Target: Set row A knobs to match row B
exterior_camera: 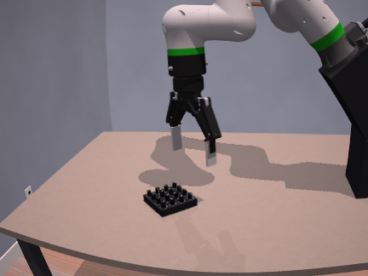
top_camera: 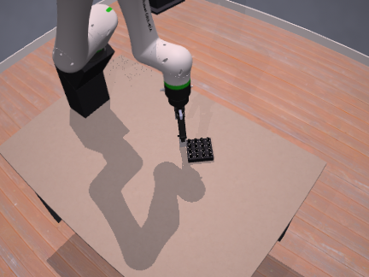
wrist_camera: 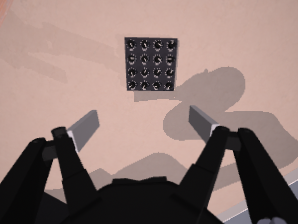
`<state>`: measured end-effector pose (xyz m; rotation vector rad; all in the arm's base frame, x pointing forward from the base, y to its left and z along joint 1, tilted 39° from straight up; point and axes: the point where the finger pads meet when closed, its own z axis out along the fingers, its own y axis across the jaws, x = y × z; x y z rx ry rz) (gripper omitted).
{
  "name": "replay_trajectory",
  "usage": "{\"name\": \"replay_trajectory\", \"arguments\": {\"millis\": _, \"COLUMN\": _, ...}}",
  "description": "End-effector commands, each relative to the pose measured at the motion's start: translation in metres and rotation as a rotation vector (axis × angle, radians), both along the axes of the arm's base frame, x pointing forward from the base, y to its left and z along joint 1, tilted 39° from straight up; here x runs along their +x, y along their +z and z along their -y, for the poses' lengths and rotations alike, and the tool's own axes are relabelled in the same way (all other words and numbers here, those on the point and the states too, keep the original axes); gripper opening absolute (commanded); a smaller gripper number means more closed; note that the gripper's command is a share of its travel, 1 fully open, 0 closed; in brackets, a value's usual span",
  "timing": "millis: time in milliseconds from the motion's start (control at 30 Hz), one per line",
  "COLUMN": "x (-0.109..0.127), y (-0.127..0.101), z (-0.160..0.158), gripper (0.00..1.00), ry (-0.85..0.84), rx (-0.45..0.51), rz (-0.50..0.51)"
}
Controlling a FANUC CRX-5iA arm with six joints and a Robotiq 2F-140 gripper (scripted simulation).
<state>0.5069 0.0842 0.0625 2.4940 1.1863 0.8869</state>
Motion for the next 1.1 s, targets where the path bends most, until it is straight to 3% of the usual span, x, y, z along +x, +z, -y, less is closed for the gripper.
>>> {"name": "replay_trajectory", "arguments": {"millis": 0, "x": -0.0013, "y": -0.0014, "z": 0.0027, "gripper": 1.00, "ry": 0.000, "rx": 0.001, "rz": 0.008}}
{"name": "replay_trajectory", "arguments": {"millis": 1067, "x": -0.0044, "y": -0.0041, "z": 0.0059, "gripper": 1.00, "ry": 0.000, "rx": 0.001, "rz": 0.006}}
